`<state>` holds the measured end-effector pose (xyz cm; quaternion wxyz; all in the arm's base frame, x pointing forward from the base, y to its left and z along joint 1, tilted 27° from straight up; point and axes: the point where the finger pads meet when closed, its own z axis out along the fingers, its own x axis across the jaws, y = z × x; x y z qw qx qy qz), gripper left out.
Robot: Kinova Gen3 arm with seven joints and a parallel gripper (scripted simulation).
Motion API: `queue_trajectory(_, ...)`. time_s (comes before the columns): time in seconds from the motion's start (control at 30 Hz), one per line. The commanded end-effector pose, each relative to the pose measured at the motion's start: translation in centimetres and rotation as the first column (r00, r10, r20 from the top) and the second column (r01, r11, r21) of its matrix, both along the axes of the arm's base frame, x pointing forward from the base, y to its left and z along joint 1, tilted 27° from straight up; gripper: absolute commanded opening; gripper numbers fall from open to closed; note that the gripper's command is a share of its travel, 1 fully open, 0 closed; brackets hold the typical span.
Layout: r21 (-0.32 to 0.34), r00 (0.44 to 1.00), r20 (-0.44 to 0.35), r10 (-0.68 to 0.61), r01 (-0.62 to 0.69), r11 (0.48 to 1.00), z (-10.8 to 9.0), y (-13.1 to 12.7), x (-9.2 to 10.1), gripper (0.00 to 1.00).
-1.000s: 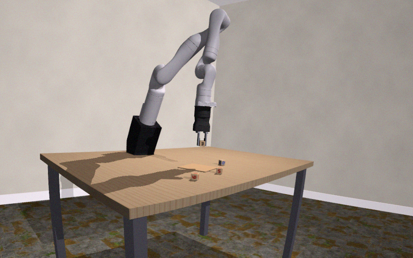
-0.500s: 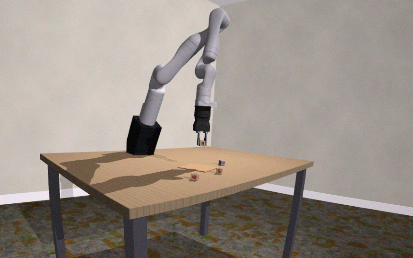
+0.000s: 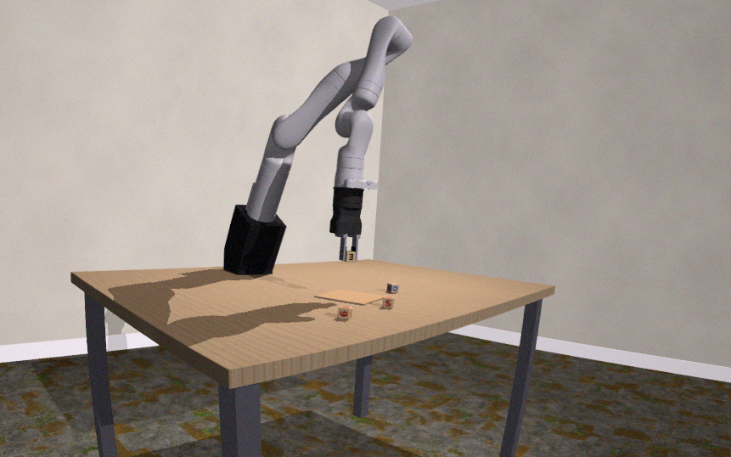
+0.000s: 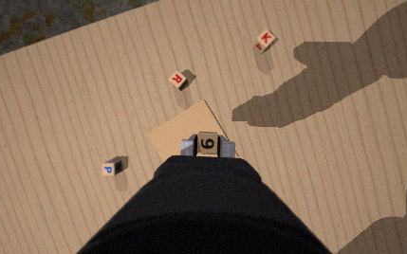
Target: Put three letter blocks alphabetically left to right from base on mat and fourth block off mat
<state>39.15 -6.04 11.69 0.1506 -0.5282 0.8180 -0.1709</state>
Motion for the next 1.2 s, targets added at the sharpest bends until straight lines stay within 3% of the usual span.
queue_trajectory(0.0,-0.014,0.999,0.013,0.031,-0.03,0.999,0.0,-2.1,0.1,0.49)
queue_trajectory(0.27,-0.095,0.979,-0.025,0.202,-0.204,0.974,0.2,-6.4,-1.0,0.49)
queue_trajectory(0.47,-0.124,0.961,-0.047,0.273,-0.277,0.953,0.3,-8.2,-1.9,0.49)
queue_trajectory(1.17,-0.132,0.955,-0.052,0.292,-0.296,0.946,0.4,-8.6,-2.1,0.49)
